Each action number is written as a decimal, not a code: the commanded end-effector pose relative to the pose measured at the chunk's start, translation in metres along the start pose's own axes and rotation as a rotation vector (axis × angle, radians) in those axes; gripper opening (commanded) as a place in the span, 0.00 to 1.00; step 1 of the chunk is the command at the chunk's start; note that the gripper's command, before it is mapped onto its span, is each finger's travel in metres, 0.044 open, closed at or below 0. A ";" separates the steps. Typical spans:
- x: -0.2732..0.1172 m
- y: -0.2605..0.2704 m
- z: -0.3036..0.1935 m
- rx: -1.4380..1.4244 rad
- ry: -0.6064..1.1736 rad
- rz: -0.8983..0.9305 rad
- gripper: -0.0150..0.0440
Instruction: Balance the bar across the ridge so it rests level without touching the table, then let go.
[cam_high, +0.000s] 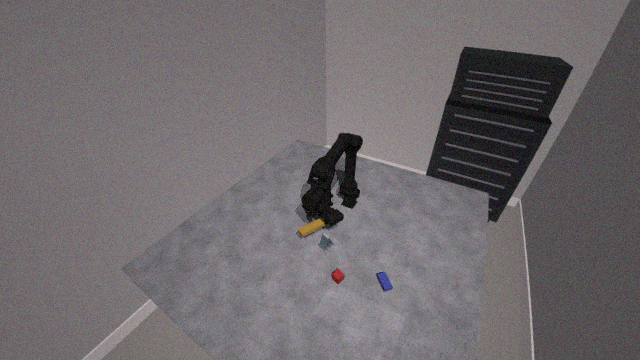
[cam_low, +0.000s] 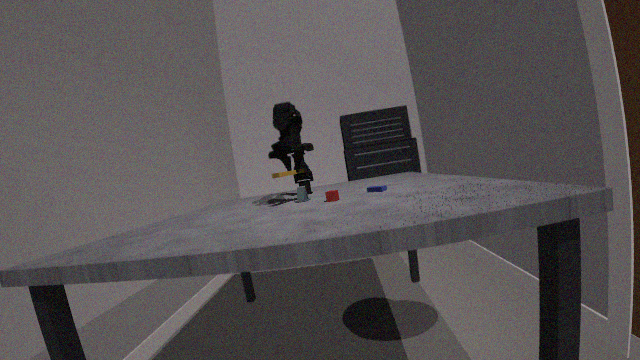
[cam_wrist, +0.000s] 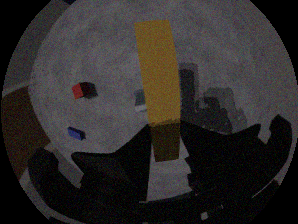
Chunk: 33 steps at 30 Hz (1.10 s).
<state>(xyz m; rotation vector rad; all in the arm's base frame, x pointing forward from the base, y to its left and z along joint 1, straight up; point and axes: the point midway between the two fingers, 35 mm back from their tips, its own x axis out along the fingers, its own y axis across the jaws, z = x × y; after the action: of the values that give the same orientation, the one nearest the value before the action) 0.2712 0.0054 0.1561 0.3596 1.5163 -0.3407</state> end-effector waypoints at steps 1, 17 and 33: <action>0.000 0.013 -0.010 -0.045 0.000 -0.004 0.25; 0.011 0.028 -0.022 -0.105 0.001 -0.003 0.25; 0.037 0.026 -0.021 -0.106 0.001 -0.003 0.25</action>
<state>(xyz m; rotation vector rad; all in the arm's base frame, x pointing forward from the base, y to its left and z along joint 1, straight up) 0.2638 0.0392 0.1246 0.2746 1.5319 -0.2583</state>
